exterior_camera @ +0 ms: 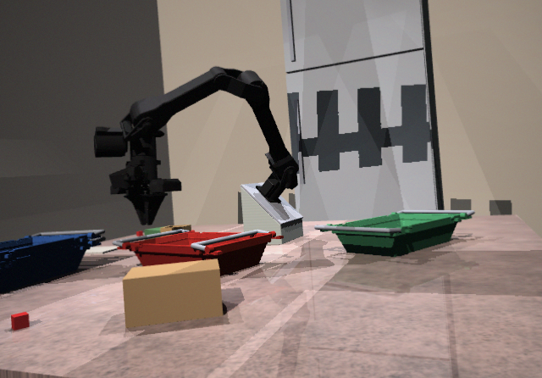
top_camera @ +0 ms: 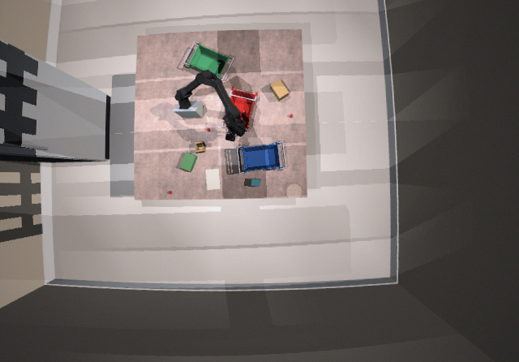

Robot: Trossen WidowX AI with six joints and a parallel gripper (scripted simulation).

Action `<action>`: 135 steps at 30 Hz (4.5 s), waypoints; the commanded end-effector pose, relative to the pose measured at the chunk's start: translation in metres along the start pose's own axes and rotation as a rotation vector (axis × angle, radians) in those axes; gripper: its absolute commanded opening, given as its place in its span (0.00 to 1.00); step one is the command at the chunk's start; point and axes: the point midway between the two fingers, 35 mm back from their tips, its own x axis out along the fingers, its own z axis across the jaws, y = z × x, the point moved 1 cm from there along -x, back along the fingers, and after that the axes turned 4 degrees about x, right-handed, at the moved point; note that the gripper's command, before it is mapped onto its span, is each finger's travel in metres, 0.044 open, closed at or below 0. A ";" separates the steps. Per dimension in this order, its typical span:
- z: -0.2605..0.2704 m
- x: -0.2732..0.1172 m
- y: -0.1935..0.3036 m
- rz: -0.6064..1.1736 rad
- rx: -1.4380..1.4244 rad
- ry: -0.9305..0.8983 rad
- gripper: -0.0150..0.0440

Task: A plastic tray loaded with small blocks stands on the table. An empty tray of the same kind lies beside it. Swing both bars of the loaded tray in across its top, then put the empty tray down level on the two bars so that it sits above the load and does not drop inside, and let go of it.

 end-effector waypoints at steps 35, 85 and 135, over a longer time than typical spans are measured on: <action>0.053 0.018 0.008 0.024 0.010 -0.014 0.40; 0.070 -0.002 0.007 0.021 0.016 -0.017 0.40; 0.070 -0.002 0.007 0.021 0.016 -0.017 0.25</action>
